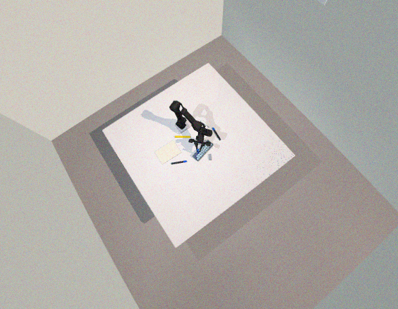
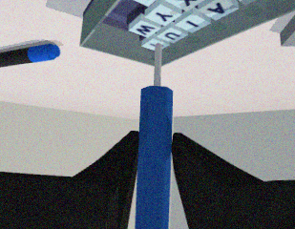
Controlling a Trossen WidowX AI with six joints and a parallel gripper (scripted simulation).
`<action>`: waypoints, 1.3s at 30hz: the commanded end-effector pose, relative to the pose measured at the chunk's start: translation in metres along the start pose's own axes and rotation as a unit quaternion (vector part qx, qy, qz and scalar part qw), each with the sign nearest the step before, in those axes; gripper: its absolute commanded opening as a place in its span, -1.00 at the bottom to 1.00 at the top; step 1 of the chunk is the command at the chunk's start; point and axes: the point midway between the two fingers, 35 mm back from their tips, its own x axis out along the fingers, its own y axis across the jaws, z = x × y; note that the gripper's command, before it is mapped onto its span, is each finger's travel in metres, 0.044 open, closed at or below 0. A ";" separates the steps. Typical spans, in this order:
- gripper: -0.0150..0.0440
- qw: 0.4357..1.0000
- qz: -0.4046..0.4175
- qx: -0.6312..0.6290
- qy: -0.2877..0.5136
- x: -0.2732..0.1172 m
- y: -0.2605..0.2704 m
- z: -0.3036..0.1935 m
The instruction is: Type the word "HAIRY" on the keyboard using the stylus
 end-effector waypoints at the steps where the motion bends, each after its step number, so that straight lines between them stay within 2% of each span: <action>1: -0.31 1.000 -0.002 -0.001 -0.002 0.000 -0.002 0.002; 2: -0.22 1.000 -0.002 -0.001 -0.002 0.000 -0.002 0.002; 3: -0.22 1.000 -0.002 -0.001 -0.002 0.001 -0.003 0.003; 39: -0.22 1.000 -0.002 -0.001 -0.002 0.006 -0.003 0.013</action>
